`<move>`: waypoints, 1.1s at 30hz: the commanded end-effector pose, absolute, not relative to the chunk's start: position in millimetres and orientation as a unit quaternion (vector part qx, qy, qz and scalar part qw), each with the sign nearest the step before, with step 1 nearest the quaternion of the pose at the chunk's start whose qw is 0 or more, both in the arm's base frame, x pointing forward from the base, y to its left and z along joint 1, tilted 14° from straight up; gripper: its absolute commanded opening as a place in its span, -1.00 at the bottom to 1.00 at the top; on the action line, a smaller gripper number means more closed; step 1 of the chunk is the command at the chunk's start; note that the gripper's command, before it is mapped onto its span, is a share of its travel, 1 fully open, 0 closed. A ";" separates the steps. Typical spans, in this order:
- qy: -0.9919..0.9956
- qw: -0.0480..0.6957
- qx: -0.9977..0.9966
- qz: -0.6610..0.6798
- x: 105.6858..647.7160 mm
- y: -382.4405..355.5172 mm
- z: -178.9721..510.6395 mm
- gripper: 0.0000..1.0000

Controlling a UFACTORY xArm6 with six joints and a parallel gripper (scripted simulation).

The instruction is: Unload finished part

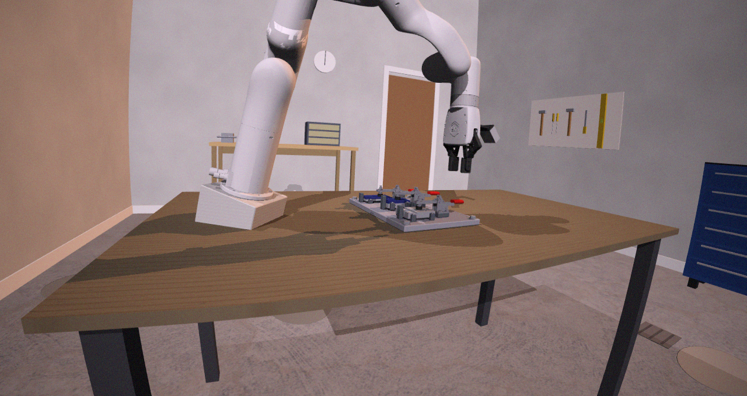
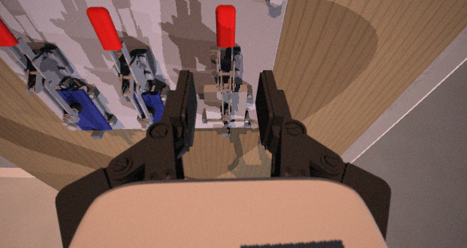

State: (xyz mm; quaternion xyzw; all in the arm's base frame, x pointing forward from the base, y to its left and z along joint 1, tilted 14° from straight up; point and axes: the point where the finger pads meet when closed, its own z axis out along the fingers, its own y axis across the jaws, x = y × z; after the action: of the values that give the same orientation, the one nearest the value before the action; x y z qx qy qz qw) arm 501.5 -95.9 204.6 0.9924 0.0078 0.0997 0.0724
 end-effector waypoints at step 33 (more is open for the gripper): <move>0.008 0.073 0.992 0.102 517.2 -106.2 136.8 -0.05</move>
State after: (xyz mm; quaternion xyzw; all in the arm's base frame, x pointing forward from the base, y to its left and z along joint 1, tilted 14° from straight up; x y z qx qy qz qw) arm 515.5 -105.9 135.6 0.9924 0.0078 0.0991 0.0722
